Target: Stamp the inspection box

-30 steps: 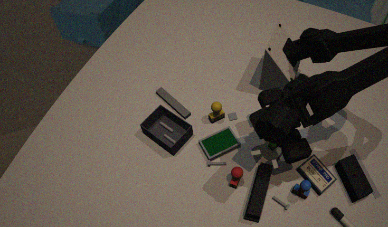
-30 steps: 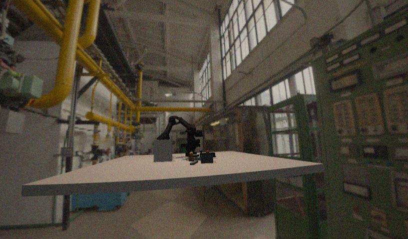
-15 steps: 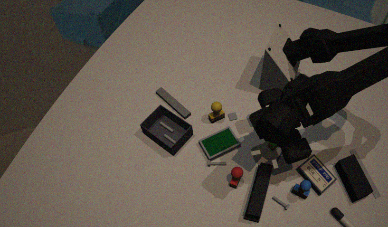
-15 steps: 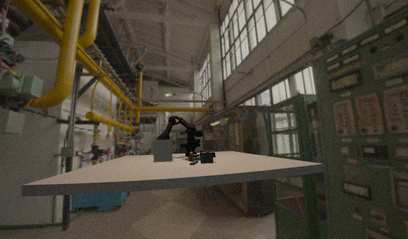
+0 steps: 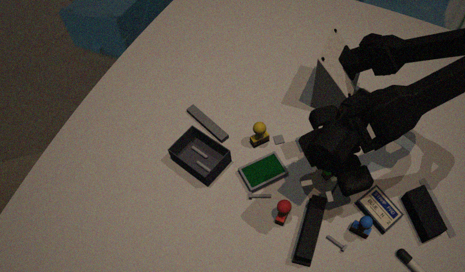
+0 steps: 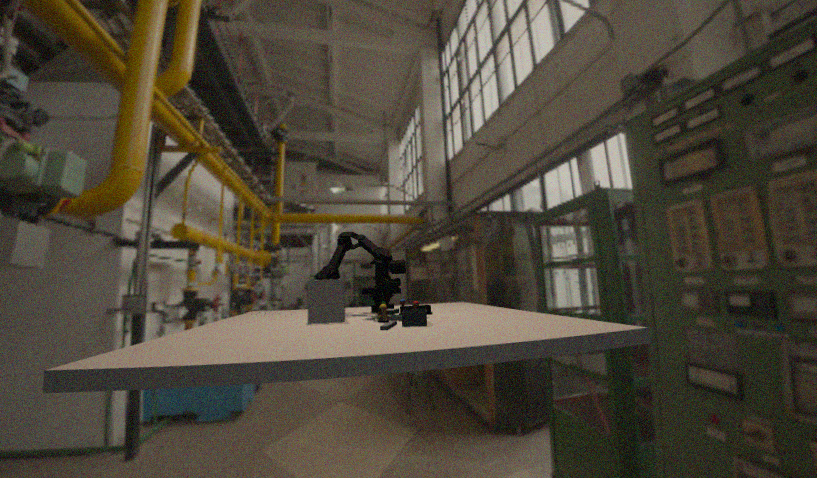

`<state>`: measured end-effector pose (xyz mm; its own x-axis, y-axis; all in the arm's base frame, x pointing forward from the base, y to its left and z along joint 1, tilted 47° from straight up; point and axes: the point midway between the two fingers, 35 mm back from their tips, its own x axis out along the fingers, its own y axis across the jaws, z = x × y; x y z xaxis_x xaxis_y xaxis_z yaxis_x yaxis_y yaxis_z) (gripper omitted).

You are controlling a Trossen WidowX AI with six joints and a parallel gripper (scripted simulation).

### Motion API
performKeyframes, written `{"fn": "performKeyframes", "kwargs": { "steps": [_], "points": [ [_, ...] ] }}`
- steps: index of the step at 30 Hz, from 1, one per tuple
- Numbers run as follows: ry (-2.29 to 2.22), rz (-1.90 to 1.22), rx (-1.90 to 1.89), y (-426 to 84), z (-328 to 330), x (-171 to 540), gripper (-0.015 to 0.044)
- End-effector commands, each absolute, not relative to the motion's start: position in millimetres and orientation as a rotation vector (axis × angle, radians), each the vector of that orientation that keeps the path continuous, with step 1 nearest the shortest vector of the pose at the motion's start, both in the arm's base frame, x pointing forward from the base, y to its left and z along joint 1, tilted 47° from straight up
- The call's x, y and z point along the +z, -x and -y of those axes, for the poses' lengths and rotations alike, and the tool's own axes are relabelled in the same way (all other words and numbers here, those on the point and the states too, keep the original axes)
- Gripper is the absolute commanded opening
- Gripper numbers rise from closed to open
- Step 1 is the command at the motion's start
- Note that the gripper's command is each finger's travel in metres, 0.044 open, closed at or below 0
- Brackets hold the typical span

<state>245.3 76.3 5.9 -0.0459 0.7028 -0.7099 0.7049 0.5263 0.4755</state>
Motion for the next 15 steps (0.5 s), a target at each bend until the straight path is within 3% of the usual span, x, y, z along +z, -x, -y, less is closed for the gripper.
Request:
{"fn": "performKeyframes", "kwargs": {
  "steps": [1, 15],
  "points": [
    [-1.184, -1.762, 0.002, -245.0, -77.9, 5.7, 0.0],
    [-1.184, -1.762, 0.002, -245.1, -76.3, 7.3, 0.0]
  ]
}}
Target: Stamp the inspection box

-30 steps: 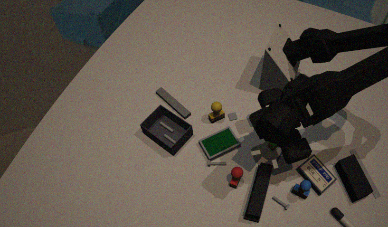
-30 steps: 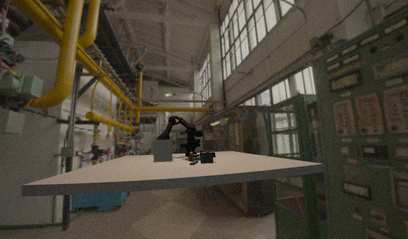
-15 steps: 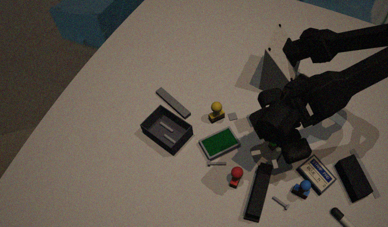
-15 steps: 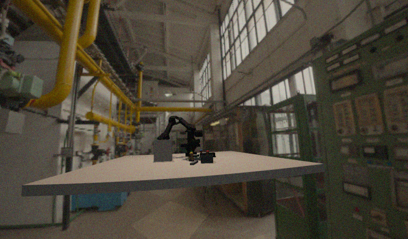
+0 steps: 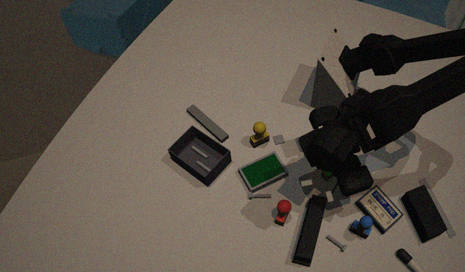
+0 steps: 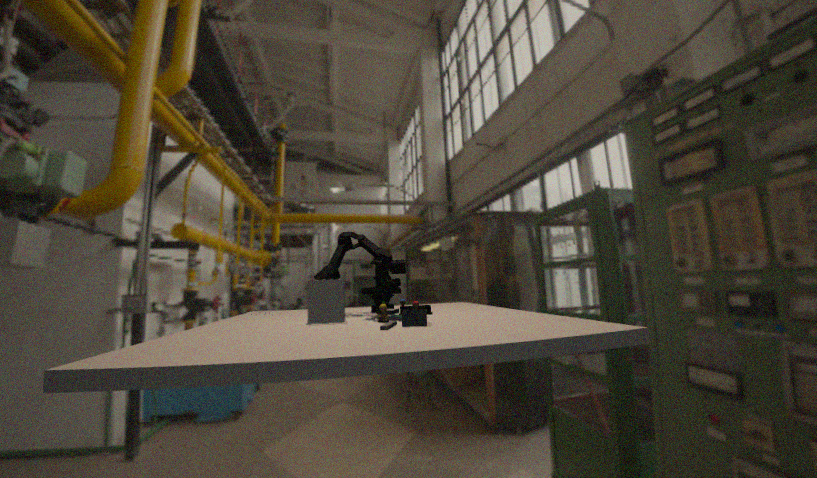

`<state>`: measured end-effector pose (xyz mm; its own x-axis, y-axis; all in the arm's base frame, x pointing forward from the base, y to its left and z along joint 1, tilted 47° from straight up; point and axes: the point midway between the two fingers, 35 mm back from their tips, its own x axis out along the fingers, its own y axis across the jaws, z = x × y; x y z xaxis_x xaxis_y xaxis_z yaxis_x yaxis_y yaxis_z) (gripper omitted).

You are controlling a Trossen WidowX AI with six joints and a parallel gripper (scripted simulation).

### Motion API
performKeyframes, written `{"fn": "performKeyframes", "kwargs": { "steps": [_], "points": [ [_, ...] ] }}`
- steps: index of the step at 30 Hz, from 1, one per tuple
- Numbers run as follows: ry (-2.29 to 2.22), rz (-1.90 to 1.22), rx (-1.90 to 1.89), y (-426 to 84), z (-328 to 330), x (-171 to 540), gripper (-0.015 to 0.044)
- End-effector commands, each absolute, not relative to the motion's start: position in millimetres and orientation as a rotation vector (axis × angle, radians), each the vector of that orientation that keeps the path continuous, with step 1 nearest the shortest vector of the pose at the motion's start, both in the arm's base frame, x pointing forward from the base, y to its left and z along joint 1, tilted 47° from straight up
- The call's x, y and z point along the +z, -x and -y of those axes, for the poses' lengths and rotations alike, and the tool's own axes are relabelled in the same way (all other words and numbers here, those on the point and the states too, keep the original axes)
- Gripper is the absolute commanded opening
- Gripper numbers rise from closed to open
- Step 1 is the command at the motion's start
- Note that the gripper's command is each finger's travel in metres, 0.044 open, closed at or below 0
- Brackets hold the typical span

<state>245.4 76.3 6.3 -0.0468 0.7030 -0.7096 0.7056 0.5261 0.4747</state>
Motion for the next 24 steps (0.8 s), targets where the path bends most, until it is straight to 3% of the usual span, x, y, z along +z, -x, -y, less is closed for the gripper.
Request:
{"fn": "performKeyframes", "kwargs": {
  "steps": [1, 24],
  "points": [
    [-1.184, -1.762, 0.002, -245.1, -75.9, 7.6, 0.0],
    [-1.183, -1.761, 0.0, -246.7, -64.0, 17.9, 0.0]
  ]
}}
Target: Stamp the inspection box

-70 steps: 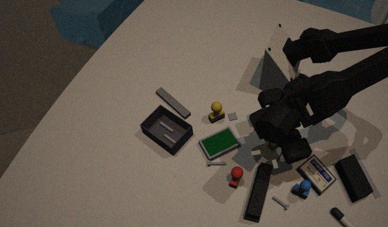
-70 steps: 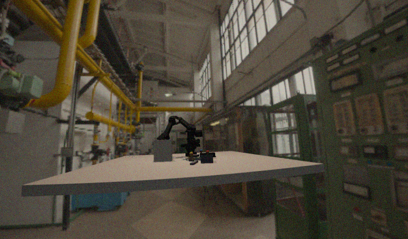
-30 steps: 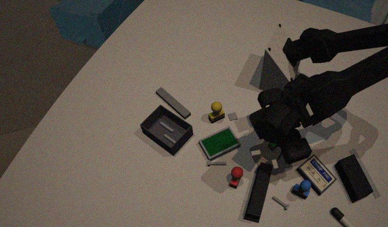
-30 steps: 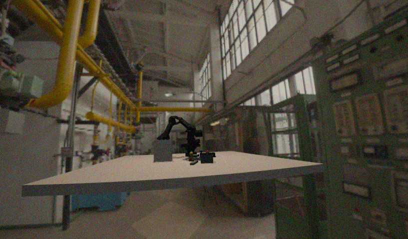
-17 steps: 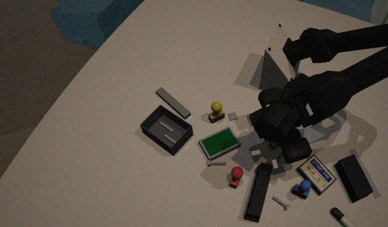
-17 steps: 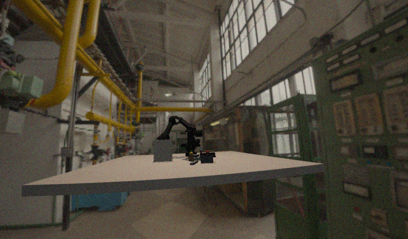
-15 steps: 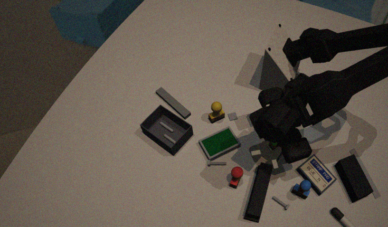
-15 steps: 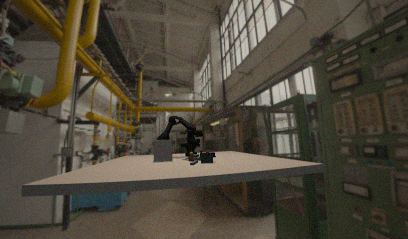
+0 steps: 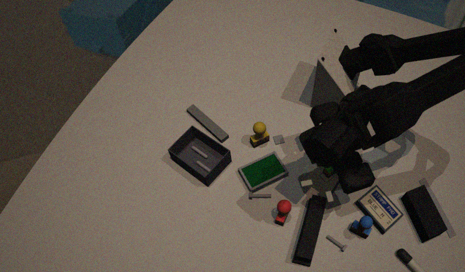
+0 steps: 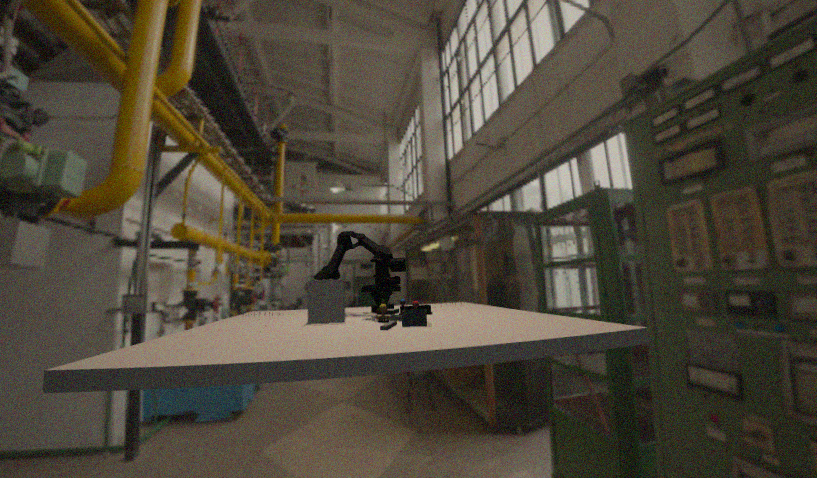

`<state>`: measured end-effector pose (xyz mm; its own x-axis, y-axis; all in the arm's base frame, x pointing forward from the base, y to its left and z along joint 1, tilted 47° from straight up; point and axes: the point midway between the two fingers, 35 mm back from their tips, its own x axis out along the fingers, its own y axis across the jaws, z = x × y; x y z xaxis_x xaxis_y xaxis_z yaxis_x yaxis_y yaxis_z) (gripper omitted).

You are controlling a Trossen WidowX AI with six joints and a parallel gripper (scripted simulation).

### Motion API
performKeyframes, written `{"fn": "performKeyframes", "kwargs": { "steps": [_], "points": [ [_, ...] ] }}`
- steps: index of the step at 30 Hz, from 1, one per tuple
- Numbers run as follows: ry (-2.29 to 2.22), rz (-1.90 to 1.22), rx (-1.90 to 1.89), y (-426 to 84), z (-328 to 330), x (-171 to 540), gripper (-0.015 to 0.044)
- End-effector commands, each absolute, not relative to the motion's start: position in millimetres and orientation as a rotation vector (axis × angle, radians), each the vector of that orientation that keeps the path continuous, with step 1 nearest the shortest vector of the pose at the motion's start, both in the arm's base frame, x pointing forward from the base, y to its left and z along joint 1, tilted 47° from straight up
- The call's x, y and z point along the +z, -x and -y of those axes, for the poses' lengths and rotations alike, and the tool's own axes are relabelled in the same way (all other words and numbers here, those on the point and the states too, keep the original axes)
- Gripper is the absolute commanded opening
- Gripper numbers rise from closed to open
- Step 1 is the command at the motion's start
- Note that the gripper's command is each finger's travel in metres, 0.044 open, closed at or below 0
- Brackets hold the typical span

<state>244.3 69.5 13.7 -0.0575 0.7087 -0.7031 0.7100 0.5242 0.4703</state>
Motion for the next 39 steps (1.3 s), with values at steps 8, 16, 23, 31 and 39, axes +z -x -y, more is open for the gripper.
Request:
{"fn": "performKeyframes", "kwargs": {
  "steps": [8, 16, 23, 31, 39],
  "points": [
    [-1.182, -1.76, -0.002, -248.1, -54.4, 26.2, 0.0],
    [-1.181, -1.76, -0.003, -248.8, -44.9, 34.9, 0.0],
    [-1.181, -1.761, -0.003, -248.8, -36.6, 42.8, 0.0],
    [-1.182, -1.761, -0.002, -248.2, -27.3, 52.2, 0.0],
    [-1.181, -1.761, -0.003, -245.0, -33.3, 62.9, 0.0]
  ]
}}
